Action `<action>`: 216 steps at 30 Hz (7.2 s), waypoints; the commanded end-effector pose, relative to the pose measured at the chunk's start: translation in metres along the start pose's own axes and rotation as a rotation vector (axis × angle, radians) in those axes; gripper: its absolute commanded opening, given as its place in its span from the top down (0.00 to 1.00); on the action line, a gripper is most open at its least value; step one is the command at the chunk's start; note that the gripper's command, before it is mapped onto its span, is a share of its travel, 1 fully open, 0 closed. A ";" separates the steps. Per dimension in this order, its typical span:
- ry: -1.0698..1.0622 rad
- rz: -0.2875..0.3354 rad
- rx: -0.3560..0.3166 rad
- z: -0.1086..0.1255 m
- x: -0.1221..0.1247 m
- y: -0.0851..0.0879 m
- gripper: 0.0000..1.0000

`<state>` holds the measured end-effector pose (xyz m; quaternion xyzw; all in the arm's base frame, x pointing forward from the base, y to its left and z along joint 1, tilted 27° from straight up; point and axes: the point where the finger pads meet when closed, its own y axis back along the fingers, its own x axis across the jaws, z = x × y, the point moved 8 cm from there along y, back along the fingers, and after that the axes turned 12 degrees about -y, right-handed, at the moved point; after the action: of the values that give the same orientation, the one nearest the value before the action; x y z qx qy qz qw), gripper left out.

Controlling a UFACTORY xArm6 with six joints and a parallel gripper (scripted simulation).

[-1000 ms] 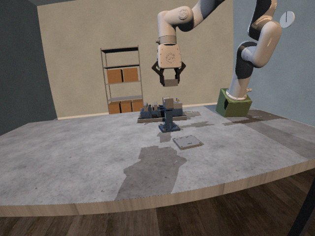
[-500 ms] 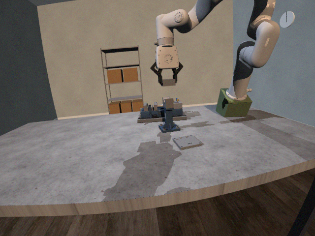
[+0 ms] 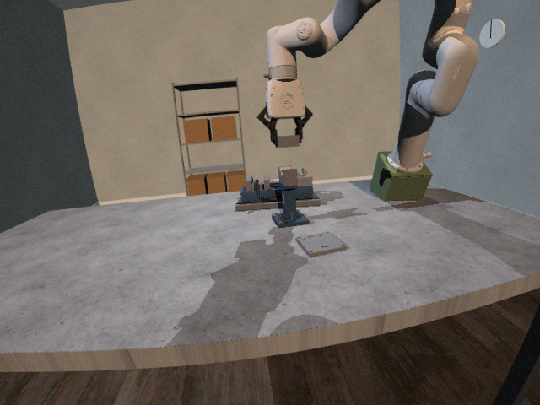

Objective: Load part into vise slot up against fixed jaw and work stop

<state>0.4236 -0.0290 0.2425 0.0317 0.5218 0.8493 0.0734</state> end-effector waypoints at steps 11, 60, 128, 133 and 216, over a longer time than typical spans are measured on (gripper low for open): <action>0.001 -0.004 0.000 0.000 -0.001 0.001 1.00; 0.001 0.031 -0.160 -0.015 -0.005 0.000 1.00; 0.002 0.155 -0.743 -0.062 -0.015 -0.023 1.00; 0.002 0.158 -0.757 -0.063 -0.015 -0.024 1.00; 0.002 0.160 -0.768 -0.064 -0.016 -0.052 1.00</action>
<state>0.4343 -0.0651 0.1695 0.0432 0.1613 0.9859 0.0121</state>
